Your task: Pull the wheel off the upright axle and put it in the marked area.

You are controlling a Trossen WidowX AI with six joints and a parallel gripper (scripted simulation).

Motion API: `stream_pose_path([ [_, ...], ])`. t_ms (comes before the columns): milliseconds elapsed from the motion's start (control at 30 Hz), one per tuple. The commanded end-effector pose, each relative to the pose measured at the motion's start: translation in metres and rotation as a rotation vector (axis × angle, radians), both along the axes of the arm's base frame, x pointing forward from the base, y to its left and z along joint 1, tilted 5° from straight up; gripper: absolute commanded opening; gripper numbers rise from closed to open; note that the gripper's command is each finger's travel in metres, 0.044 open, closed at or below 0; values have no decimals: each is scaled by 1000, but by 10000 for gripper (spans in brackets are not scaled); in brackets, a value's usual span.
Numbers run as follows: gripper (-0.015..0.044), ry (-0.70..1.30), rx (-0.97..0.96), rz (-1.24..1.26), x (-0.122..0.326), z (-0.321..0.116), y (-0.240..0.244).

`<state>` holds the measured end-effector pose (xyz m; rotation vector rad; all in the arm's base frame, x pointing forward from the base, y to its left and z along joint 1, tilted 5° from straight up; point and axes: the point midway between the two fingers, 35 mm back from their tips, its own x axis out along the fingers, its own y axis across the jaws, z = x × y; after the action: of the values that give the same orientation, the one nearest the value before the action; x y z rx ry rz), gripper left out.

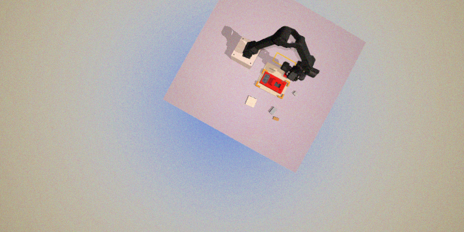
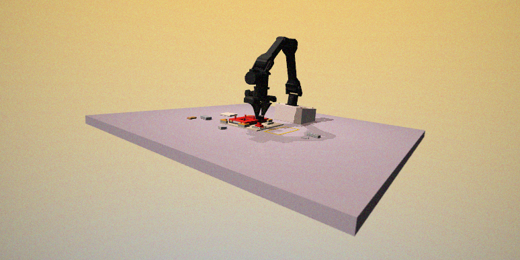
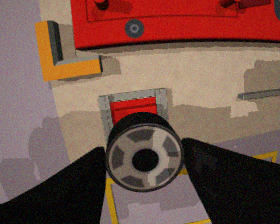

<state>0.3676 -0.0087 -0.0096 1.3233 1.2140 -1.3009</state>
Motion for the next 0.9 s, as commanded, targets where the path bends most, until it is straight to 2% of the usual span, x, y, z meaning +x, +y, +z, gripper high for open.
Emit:
stream_pose_path([
  [0, 0, -2, 2, 1, 0, 3, 0],
  [867, 0, -4, 3, 0, 1, 11, -1],
])
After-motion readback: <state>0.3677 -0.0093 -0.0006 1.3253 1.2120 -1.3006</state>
